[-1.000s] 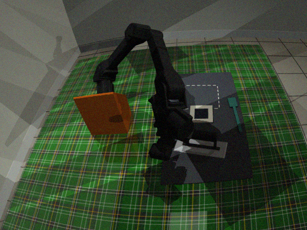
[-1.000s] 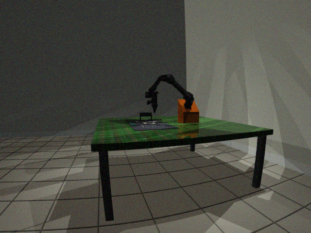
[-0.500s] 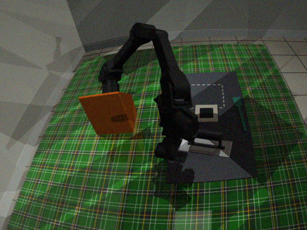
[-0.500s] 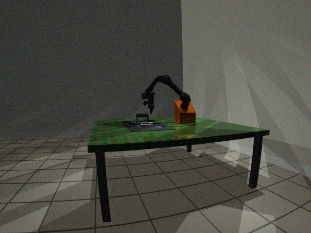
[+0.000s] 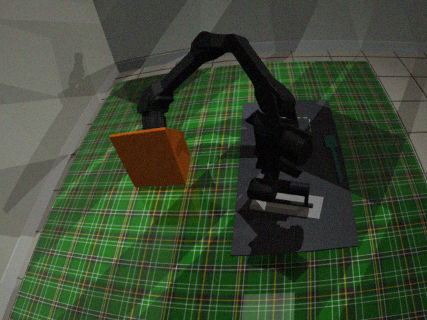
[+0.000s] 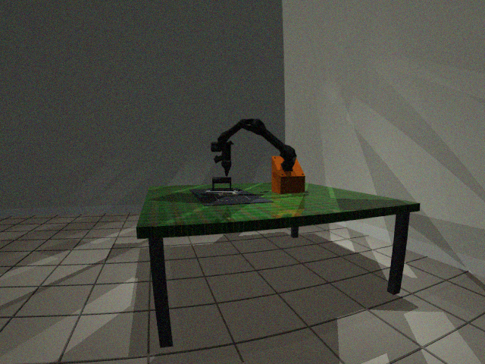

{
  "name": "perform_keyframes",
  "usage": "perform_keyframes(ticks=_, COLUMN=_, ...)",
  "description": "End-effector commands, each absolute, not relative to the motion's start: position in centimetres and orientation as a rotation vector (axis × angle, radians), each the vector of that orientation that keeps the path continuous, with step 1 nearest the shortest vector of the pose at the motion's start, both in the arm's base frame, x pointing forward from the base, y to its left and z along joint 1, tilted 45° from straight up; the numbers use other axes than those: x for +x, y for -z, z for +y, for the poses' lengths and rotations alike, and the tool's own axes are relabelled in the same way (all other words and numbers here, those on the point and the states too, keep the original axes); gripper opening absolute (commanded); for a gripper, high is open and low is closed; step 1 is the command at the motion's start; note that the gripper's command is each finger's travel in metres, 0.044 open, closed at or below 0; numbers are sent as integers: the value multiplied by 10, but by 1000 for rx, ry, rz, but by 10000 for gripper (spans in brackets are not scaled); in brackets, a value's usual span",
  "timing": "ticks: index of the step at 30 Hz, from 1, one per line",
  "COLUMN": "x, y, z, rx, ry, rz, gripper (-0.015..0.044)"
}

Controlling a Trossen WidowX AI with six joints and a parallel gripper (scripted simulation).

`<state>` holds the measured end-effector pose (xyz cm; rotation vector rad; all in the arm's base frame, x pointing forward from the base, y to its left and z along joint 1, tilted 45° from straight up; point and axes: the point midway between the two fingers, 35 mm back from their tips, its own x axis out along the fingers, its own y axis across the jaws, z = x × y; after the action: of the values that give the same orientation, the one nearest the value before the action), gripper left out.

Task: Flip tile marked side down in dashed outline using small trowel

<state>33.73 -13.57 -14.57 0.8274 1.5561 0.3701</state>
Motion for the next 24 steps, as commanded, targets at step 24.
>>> perform_keyframes(ticks=24, x=375, y=137, z=-109, rx=828, ry=-379, rz=1547, gripper=270)
